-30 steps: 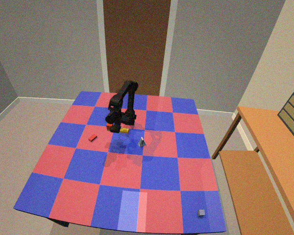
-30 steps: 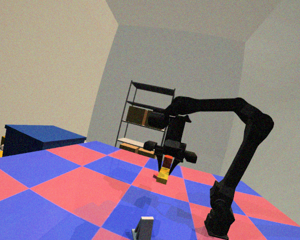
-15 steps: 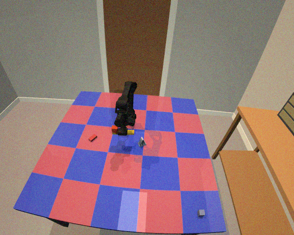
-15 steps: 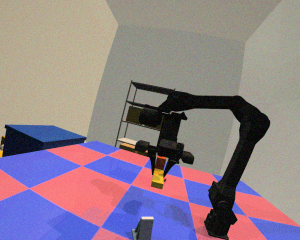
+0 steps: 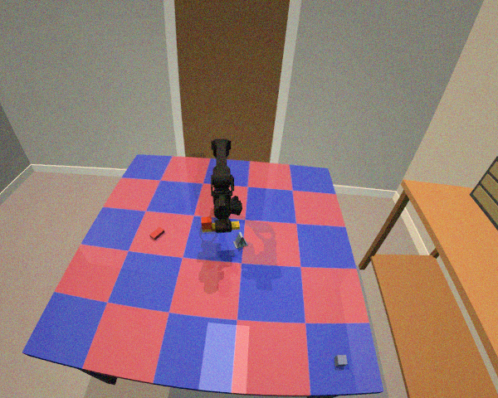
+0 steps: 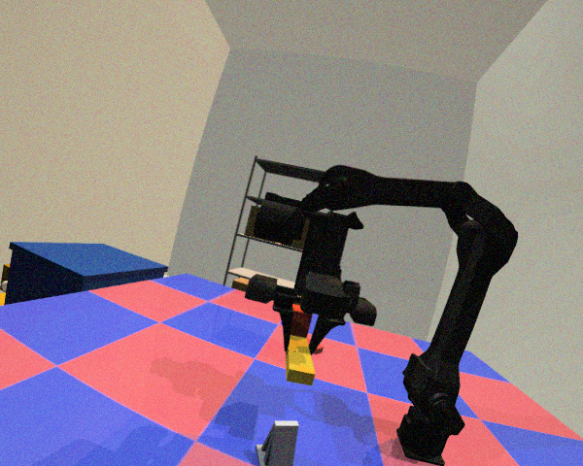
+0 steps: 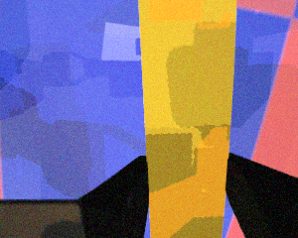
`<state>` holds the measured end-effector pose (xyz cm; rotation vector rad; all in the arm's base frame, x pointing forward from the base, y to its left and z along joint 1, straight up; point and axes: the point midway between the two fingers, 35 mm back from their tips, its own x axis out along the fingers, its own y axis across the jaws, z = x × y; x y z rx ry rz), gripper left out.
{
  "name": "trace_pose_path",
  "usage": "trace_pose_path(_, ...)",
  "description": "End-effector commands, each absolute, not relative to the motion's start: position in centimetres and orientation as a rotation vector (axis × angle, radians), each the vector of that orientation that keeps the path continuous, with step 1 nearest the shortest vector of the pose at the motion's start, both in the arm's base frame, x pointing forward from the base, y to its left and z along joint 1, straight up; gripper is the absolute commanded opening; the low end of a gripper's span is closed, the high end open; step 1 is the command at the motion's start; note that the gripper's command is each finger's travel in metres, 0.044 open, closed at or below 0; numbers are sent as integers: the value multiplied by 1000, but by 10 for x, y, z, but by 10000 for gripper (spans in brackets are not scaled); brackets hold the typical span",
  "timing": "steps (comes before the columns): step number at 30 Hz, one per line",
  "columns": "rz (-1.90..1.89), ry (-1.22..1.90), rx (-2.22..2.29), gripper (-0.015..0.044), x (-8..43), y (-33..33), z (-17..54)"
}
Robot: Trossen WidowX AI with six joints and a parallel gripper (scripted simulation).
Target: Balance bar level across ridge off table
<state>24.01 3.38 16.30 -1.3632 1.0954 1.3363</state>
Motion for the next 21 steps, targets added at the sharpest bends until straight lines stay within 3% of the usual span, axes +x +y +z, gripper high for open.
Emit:
trace_pose_path(1, 1358, 1069, -1388, 0, 242, 51, 164)
trace_pose_path(21, 1485, 962, -1508, 0, 225, 126, 165)
